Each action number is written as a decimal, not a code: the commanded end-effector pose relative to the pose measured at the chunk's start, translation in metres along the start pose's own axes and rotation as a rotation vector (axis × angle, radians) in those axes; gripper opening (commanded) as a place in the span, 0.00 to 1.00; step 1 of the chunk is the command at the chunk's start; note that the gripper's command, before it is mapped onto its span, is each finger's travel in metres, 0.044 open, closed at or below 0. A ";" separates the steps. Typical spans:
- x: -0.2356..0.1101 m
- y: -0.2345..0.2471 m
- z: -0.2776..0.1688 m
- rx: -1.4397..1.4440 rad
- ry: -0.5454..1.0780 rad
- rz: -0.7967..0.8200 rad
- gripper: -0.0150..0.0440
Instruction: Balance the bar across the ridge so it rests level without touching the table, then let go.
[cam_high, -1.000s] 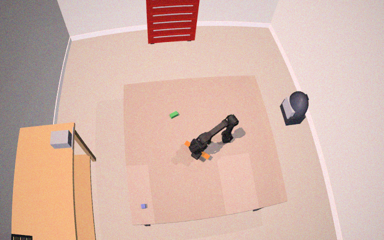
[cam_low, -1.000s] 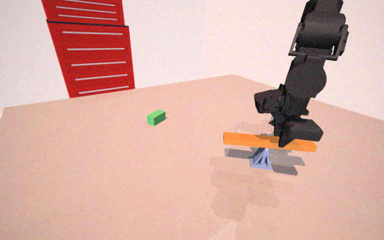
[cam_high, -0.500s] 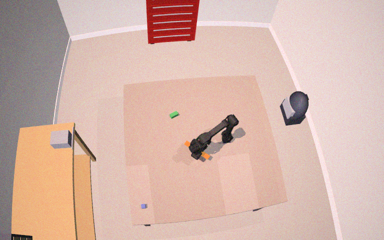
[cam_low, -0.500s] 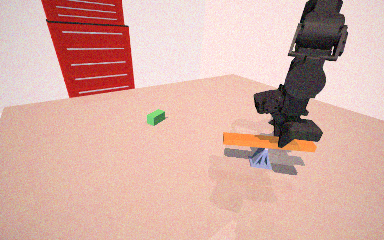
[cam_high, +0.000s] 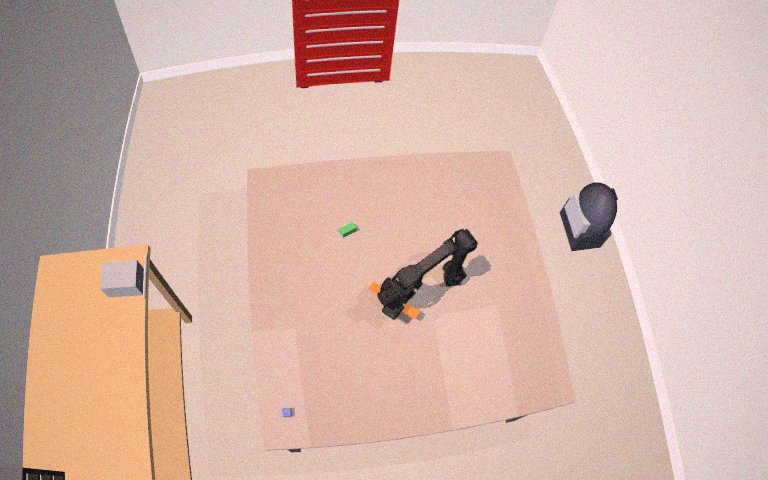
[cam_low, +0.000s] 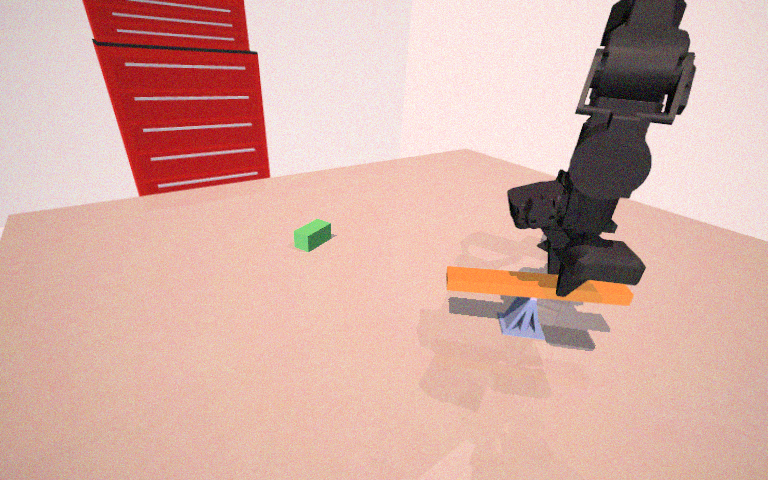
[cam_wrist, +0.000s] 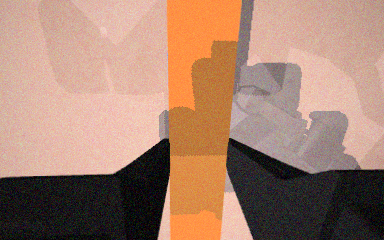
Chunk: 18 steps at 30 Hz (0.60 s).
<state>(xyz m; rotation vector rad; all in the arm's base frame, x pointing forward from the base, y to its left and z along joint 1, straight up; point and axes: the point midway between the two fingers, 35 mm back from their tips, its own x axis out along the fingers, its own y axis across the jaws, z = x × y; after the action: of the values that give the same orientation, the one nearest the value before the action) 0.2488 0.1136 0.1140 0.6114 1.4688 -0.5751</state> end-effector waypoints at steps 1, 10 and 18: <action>0.001 0.000 0.000 -0.003 -0.002 -0.002 0.25; 0.002 0.000 0.000 -0.003 -0.002 -0.002 0.25; 0.003 0.000 0.000 -0.003 -0.002 -0.002 0.25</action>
<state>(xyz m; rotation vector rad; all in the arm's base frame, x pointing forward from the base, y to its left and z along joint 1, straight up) 0.2489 0.1136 0.1126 0.6118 1.4685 -0.5750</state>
